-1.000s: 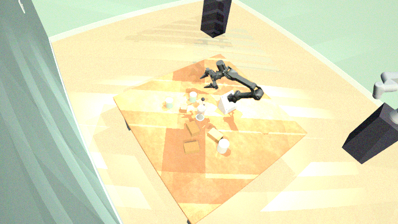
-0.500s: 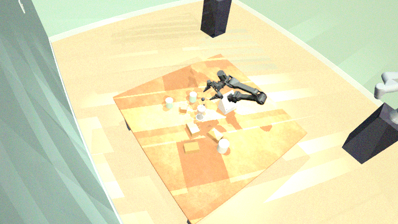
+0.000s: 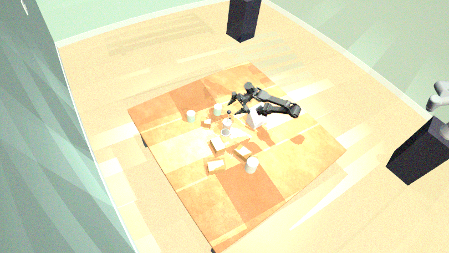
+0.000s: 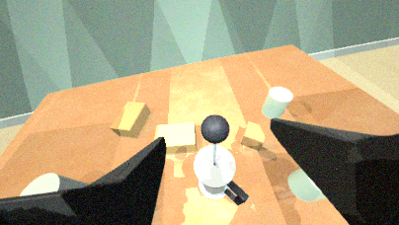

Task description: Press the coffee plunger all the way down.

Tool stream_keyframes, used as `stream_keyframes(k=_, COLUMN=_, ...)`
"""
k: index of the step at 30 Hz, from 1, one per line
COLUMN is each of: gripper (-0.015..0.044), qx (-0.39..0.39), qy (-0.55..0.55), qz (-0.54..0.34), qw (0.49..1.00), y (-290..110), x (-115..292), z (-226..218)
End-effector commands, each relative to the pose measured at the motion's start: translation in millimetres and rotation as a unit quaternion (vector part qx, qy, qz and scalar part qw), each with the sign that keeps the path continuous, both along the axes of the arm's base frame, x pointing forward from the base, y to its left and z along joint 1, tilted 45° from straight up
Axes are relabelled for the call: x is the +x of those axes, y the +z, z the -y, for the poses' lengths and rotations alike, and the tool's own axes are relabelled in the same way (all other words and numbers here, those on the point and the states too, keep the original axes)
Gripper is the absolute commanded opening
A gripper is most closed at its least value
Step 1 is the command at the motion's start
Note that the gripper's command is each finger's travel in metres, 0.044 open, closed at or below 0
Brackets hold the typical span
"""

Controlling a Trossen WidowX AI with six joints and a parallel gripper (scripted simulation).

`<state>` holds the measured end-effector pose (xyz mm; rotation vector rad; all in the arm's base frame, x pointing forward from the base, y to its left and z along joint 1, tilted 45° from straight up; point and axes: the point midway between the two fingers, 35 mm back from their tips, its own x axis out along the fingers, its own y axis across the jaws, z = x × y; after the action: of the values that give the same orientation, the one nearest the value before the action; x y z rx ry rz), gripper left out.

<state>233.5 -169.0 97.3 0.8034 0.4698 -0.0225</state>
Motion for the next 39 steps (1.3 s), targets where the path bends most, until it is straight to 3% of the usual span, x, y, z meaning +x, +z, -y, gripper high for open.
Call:
stream_keyframes(k=1, gripper=0.0440, qx=0.005, qy=-0.002, qz=-0.005, qw=1.000, y=-5, x=5, z=-1)
stream_keyframes(k=14, gripper=0.0440, qx=0.006, qy=-0.003, qz=-0.001, qw=1.000, y=-12, x=22, z=-6)
stream_keyframes(k=26, gripper=0.0125, qx=0.006, qy=-0.003, qz=-0.001, qw=1.000, y=-12, x=22, z=-6)
stream_keyframes(k=39, gripper=0.0112, qx=0.005, qy=-0.003, qz=-0.001, qw=1.000, y=-14, x=22, z=-7)
